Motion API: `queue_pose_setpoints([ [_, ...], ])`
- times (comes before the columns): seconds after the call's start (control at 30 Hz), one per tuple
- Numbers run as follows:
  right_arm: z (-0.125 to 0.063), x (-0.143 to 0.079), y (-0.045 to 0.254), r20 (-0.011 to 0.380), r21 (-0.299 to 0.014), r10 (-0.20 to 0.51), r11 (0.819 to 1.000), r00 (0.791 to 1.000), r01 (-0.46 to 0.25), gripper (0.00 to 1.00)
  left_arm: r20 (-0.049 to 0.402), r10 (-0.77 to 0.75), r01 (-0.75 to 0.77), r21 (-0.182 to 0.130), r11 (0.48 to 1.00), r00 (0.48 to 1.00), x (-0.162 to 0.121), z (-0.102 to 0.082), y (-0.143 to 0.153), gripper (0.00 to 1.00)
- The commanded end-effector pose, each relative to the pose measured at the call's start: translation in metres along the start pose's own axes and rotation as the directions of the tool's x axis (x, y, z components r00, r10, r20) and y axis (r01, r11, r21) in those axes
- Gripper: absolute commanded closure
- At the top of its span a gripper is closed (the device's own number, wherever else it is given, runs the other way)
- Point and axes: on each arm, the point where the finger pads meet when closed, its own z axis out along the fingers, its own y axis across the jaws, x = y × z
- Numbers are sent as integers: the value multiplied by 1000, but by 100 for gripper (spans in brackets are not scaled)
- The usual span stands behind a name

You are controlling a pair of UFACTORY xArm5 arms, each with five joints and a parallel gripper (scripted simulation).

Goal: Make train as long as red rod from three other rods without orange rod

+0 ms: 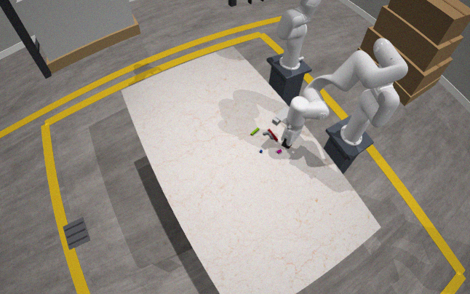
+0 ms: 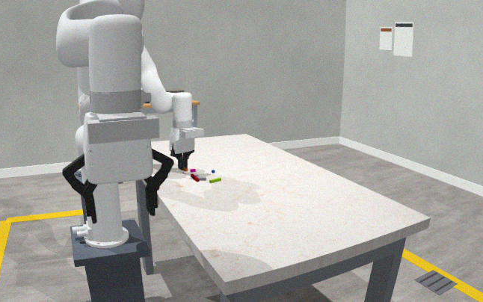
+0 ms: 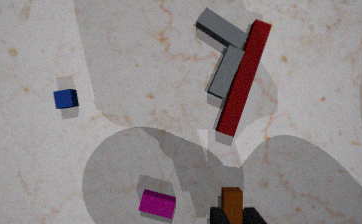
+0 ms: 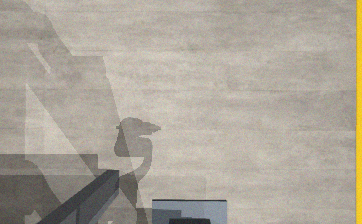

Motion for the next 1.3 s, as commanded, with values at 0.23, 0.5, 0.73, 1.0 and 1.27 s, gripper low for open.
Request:
queue_pose_setpoints([
  [0.23, -1, 1, 0, -4, 0, 0, 1000, 1000, 0, 0, -2, 0, 0, 2, 1000, 1000, 1, 0, -1, 94],
  [0.5, -1, 1, 0, -4, 0, 0, 1000, 1000, 0, 0, -2, 0, 0, 2, 1000, 1000, 1, 0, -1, 94],
  [0.73, -1, 1, 0, -4, 0, 0, 1000, 1000, 0, 0, -2, 0, 0, 2, 1000, 1000, 1, 0, -1, 94],
  [1.0, -1, 1, 0, -4, 0, 0, 1000, 1000, 0, 0, -2, 0, 0, 2, 1000, 1000, 1, 0, -1, 94],
  [1.27, -1, 1, 0, -4, 0, 0, 1000, 1000, 0, 0, -2, 0, 0, 2, 1000, 1000, 1, 4, -1, 94],
])
